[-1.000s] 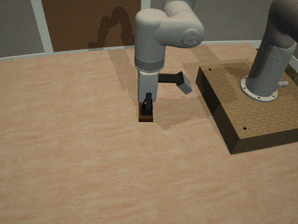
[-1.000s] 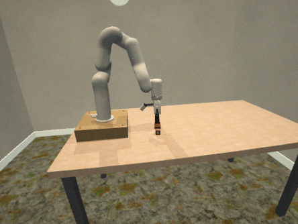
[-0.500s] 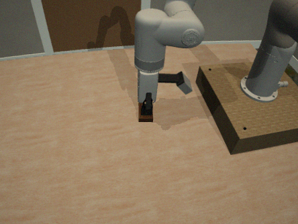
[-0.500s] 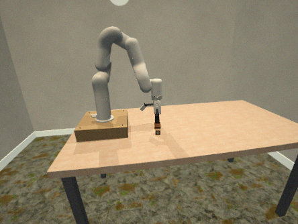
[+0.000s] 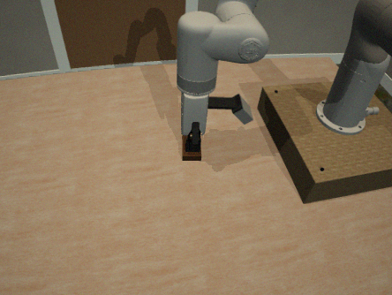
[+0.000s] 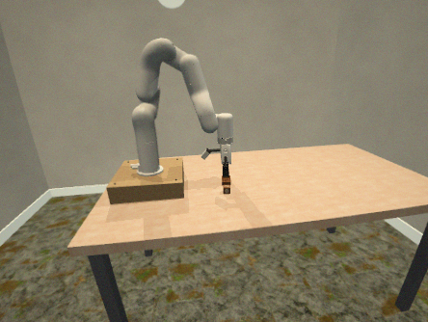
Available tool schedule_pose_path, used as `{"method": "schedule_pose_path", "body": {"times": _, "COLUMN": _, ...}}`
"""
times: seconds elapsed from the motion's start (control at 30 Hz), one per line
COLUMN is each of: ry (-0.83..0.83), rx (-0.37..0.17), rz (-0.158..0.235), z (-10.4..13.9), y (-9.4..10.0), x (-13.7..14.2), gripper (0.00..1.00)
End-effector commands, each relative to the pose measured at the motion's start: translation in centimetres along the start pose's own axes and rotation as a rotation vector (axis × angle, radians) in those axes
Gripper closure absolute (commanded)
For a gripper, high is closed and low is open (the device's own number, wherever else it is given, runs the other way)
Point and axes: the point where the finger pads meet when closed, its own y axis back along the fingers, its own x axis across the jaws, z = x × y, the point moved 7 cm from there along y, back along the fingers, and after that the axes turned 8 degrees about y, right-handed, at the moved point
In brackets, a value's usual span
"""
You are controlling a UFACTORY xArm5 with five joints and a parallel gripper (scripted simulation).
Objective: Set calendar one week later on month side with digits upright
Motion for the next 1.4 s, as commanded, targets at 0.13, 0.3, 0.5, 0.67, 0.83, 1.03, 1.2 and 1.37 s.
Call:
{"method": "schedule_pose_path", "body": {"times": 0.13, "ry": 0.000, "rx": -0.003, "rz": 0.000, "z": 0.10, "y": 0.08, "x": 0.00, "gripper": 0.71}}
{"method": "schedule_pose_path", "body": {"times": 0.3, "ry": 0.000, "rx": -0.003, "rz": 0.000, "z": 0.10, "y": 0.08, "x": 0.00, "gripper": 0.71}}
{"method": "schedule_pose_path", "body": {"times": 0.5, "ry": 0.000, "rx": -0.003, "rz": 0.000, "z": 0.10, "y": 0.05, "x": 0.00, "gripper": 0.71}}
{"method": "schedule_pose_path", "body": {"times": 0.67, "ry": 0.000, "rx": -0.003, "rz": 0.000, "z": 0.10, "y": -0.06, "x": -0.01, "gripper": 0.71}}
{"method": "schedule_pose_path", "body": {"times": 0.83, "ry": 0.000, "rx": -0.003, "rz": 0.000, "z": 0.09, "y": -0.25, "x": -0.02, "gripper": 0.71}}
{"method": "schedule_pose_path", "body": {"times": 1.03, "ry": 0.000, "rx": -0.003, "rz": 0.000, "z": 0.09, "y": -0.44, "x": -0.03, "gripper": 0.71}}
{"method": "schedule_pose_path", "body": {"times": 1.2, "ry": 0.000, "rx": -0.003, "rz": 0.000, "z": 0.09, "y": -0.67, "x": -0.03, "gripper": 0.71}}
{"method": "schedule_pose_path", "body": {"times": 1.37, "ry": 0.000, "rx": -0.003, "rz": 0.000, "z": 0.09, "y": -0.84, "x": -0.03, "gripper": 0.71}}
